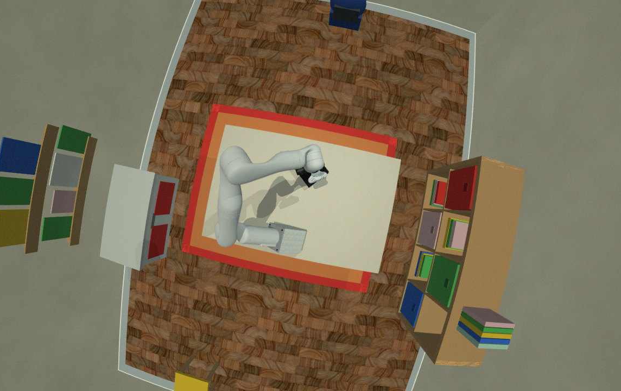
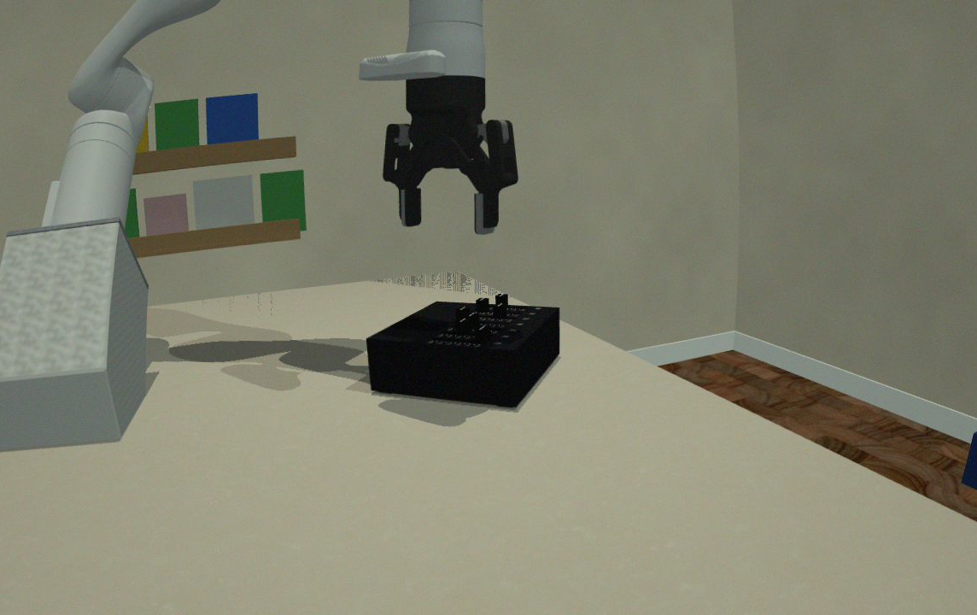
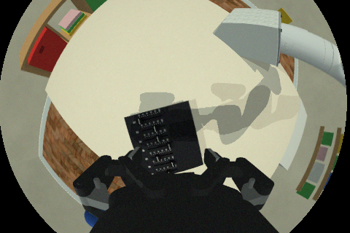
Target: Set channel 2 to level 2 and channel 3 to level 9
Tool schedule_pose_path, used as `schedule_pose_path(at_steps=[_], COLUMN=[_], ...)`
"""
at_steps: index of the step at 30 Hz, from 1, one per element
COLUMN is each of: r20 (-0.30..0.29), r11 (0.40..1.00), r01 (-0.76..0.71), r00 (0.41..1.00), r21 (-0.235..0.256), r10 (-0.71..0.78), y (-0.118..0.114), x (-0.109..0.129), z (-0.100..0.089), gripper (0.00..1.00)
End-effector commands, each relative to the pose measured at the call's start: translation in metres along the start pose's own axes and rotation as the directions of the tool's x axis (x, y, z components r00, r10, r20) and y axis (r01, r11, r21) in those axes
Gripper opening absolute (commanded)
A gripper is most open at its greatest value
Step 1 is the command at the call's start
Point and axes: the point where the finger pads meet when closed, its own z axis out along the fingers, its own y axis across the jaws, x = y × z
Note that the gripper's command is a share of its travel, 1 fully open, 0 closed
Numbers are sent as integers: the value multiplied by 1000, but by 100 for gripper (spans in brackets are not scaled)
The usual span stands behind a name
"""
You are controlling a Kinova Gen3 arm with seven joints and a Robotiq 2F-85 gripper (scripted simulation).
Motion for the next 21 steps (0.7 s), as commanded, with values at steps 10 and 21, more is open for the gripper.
schedule_pose_path(at_steps=[10, 21], r20=[-11, 3], r11=[898, 666], r01=[-440, -746], r00=[898, 666], r21=[0, 18], r10=[440, 746], y=[1, -3], x=[9, 17], z=[20, 29], gripper=[100, 100])
